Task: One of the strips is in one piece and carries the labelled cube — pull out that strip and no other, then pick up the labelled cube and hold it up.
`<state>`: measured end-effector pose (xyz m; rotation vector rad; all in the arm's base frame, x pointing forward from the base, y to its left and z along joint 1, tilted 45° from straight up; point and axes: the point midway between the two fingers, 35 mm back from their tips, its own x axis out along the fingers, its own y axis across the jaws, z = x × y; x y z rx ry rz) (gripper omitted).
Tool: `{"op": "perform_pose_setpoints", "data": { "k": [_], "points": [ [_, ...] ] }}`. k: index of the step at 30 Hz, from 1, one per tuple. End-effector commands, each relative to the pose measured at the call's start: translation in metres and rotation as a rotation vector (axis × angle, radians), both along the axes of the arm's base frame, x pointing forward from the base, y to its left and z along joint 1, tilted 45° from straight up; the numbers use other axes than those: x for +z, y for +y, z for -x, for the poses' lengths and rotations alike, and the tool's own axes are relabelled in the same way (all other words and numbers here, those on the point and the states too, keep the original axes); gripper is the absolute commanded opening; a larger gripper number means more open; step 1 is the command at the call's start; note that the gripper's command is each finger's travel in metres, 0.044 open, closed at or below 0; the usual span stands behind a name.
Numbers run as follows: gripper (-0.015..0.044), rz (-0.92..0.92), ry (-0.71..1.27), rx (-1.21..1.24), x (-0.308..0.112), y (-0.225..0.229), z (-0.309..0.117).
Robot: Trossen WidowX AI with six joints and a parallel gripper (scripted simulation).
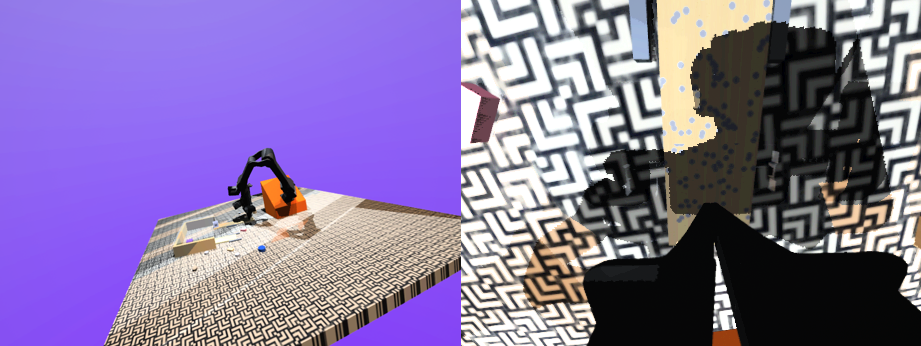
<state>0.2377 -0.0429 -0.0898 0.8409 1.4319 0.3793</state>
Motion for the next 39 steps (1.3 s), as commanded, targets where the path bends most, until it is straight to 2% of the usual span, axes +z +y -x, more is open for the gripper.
{"op": "perform_pose_setpoints", "data": {
  "k": [1,39],
  "points": [
    [0.0000,-0.009,0.032,0.017,-0.002,0.009,0.016],
    [0.0000,-0.009,0.034,0.017,0.002,0.018,0.048]
  ]
}}
